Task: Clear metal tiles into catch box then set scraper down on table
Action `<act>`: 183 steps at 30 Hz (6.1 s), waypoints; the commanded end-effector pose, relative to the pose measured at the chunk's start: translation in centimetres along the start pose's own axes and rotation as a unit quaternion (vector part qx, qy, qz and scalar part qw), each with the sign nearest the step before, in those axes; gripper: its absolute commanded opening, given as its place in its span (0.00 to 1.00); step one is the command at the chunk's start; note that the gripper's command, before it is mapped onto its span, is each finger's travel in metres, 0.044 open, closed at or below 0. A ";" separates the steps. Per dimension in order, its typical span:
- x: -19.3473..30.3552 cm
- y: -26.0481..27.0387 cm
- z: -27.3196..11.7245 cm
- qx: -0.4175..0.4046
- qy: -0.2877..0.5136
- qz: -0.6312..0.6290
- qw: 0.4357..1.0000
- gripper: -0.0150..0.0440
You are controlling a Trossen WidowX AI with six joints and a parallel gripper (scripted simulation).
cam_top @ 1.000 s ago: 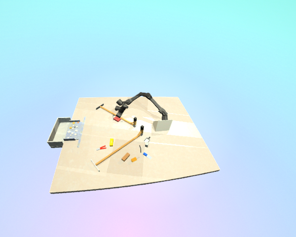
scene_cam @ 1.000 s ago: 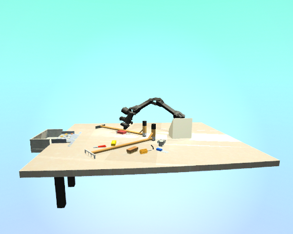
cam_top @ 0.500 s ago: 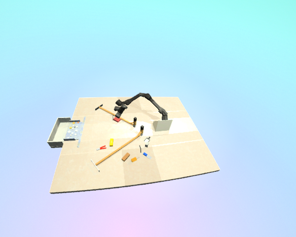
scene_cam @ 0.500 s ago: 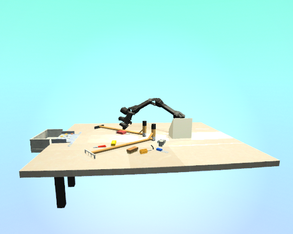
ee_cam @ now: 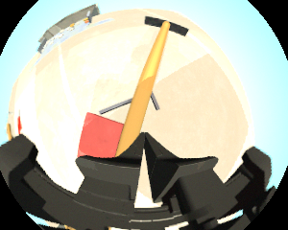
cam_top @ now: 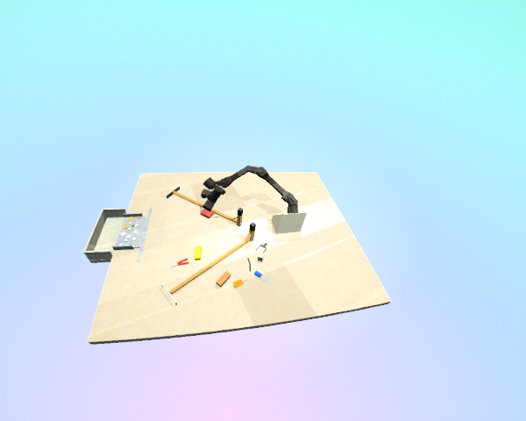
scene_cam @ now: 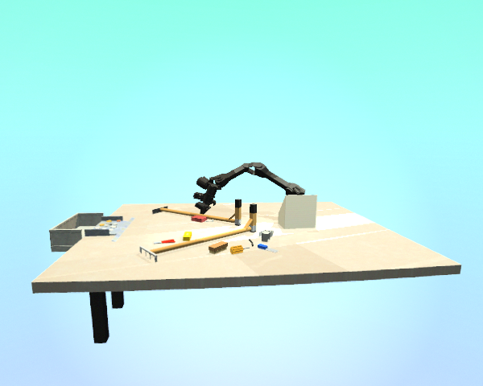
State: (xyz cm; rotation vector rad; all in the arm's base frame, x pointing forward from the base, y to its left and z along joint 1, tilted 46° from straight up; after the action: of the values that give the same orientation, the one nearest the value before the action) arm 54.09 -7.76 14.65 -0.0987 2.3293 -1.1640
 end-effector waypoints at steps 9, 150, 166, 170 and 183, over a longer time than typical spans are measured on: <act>-0.5 1.4 0.4 -0.002 0.002 0.000 1.000 0.25; 3.6 0.4 -1.9 -0.043 0.098 -0.049 0.993 0.25; 2.8 1.7 -1.7 -0.043 0.098 -0.048 0.993 0.25; 2.7 2.0 -1.7 -0.044 0.098 -0.048 0.993 0.25; 2.1 3.2 -1.6 -0.044 0.099 -0.048 0.993 0.25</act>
State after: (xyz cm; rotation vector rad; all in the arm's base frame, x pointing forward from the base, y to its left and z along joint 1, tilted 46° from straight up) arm 51.76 -5.39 12.38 -0.1403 2.5761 -1.1592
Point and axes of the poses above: the point midway between the two fingers, 35 mm back from their tips, its own z axis out along the fingers, its own y axis across the jaws, x = y × z, the point moved 5 cm from there along -z, back along the fingers, and after that the axes turned 15 degrees about -z, right-handed, at the moved point
